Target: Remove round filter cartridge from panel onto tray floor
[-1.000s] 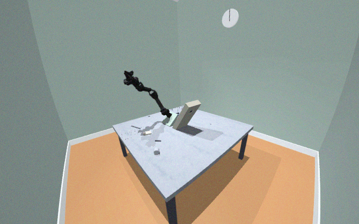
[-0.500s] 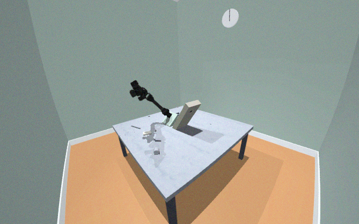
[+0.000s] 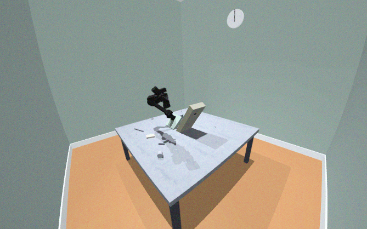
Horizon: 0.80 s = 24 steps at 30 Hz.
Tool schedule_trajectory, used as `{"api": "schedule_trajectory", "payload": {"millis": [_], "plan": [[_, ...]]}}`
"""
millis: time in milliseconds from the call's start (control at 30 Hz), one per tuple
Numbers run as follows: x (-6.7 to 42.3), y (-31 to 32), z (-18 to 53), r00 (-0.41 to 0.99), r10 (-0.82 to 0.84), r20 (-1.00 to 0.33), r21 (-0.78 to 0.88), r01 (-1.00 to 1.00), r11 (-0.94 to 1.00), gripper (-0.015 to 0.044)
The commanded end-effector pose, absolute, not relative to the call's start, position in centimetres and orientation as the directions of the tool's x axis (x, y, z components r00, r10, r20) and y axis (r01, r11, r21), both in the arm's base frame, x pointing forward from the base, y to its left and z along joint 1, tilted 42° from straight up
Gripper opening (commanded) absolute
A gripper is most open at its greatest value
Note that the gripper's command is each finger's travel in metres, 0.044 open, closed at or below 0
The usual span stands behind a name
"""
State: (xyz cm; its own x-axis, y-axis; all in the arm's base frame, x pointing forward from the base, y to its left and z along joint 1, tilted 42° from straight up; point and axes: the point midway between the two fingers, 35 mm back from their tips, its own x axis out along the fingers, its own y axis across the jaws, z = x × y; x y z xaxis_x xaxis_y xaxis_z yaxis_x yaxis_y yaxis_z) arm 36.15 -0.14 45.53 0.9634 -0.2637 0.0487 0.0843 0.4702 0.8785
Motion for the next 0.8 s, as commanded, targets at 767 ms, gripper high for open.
{"api": "schedule_trajectory", "payload": {"millis": [767], "plan": [[28.4,15.4,17.4,0.811,-0.394,-0.432,-0.326,0.267,0.907,0.0115]]}}
